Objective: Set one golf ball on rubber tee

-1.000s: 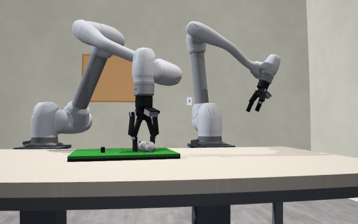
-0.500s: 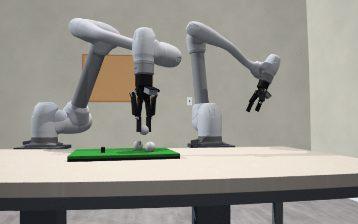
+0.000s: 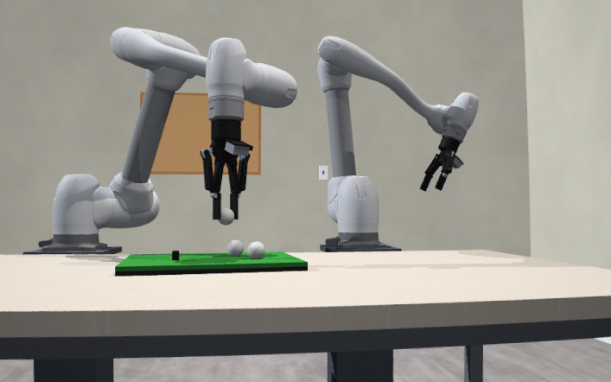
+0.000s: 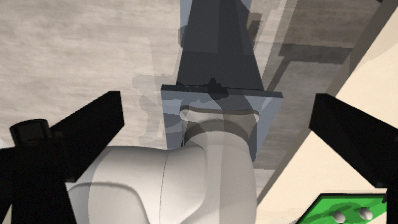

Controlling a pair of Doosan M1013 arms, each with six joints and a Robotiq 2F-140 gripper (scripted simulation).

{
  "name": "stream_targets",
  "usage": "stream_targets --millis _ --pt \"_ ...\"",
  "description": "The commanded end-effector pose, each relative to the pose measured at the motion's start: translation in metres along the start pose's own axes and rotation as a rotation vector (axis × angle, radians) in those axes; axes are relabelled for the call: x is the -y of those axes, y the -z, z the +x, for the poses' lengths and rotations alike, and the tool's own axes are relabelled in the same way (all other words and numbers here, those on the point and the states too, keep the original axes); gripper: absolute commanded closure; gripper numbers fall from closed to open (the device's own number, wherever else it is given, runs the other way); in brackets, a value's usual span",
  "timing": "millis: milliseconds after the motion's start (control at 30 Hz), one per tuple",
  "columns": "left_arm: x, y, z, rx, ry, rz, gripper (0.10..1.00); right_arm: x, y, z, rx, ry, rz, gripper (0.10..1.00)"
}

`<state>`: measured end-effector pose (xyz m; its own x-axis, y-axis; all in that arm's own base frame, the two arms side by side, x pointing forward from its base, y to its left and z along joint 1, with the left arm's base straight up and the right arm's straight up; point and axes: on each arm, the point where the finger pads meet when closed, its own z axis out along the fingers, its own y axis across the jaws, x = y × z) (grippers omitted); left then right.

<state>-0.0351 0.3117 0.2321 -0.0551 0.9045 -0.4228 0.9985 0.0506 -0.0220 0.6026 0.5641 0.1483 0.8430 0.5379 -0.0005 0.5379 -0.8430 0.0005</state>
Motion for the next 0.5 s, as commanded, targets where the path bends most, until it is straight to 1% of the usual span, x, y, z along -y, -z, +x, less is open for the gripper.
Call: stream_targets --millis 0,67,200,300,467 --pt "0.000 0.001 0.000 -0.001 0.000 0.000 0.098 -0.048 0.008 -0.010 -0.002 0.000 0.001 0.999" --pt "0.000 0.001 0.000 -0.001 0.000 0.000 0.098 -0.048 0.008 -0.010 -0.002 0.000 0.001 0.999" --pt "0.000 0.001 0.000 -0.001 0.000 0.000 0.098 -0.090 0.013 -0.023 -0.002 0.000 0.001 0.999" --pt "0.000 0.001 0.000 -0.001 0.000 0.000 0.098 -0.110 0.015 -0.031 -0.002 0.000 0.001 0.999" --pt "0.000 0.001 0.000 -0.001 0.000 0.000 0.098 -0.118 0.016 -0.034 -0.002 0.000 0.001 0.999"
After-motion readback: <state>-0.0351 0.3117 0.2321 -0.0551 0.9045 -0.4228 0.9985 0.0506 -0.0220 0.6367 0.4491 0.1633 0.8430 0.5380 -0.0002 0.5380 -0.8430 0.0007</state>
